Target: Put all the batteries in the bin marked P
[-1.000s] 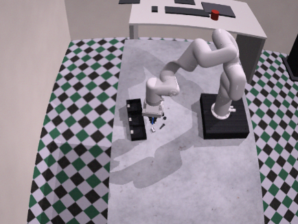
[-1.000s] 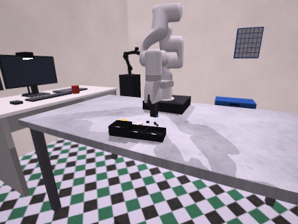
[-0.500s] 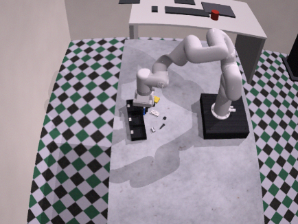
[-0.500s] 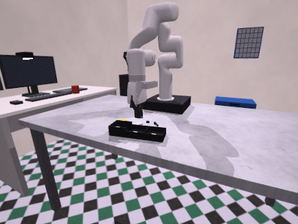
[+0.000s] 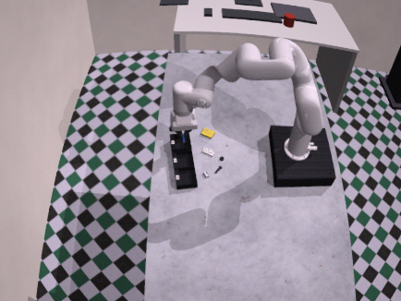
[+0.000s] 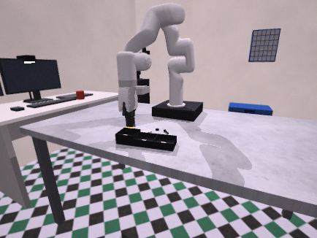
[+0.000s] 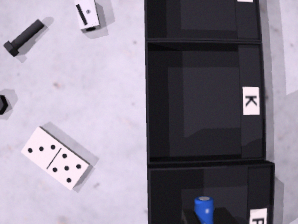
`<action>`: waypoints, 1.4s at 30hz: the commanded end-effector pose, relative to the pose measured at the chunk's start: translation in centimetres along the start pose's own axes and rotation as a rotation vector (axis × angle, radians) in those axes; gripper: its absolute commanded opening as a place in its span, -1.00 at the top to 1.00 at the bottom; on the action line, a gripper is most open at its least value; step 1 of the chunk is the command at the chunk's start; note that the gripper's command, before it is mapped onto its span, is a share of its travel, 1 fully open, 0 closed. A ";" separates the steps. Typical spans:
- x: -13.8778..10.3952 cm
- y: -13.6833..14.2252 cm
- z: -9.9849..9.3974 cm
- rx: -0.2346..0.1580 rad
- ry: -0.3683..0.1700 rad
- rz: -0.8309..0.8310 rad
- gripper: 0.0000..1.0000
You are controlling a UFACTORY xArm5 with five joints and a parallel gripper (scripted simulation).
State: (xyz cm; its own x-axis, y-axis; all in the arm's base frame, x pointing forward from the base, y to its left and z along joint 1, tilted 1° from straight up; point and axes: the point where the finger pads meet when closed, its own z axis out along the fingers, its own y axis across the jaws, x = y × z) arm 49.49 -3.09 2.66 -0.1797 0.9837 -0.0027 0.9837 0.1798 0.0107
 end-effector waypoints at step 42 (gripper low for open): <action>-0.9 0.6 4.3 0.001 0.000 -0.004 0.91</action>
State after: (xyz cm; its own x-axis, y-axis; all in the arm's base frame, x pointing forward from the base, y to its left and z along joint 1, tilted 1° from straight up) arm 50.09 -3.83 -1.56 -0.1833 0.9831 -0.0011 0.9830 0.1833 0.0042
